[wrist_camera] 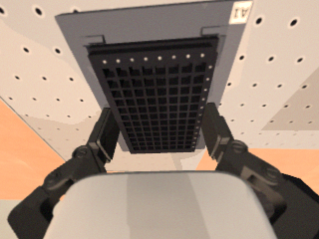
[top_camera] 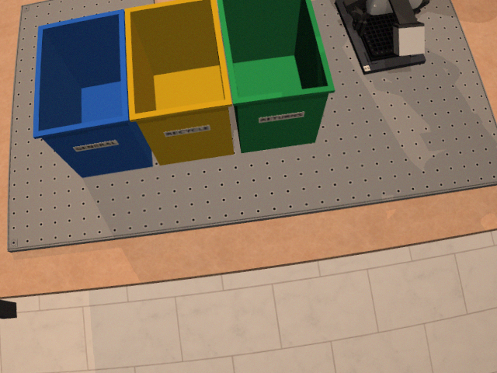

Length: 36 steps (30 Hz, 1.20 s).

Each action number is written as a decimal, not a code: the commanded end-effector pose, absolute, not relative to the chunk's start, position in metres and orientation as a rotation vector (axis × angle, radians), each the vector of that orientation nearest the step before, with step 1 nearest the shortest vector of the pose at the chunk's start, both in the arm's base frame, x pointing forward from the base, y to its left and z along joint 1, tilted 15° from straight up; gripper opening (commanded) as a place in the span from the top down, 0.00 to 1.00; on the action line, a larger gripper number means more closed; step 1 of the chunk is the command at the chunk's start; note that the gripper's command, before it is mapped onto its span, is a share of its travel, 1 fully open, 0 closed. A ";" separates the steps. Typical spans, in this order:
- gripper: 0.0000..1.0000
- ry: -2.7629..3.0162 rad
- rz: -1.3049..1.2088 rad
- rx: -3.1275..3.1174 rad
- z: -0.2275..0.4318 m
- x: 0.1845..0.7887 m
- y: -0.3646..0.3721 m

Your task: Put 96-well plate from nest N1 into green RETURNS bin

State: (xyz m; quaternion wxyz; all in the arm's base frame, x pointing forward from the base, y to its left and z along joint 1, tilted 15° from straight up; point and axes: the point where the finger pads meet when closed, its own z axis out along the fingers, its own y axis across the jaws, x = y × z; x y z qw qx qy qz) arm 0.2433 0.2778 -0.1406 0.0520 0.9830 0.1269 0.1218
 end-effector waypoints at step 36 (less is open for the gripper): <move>1.00 0.386 0.371 2.991 -0.140 0.243 0.278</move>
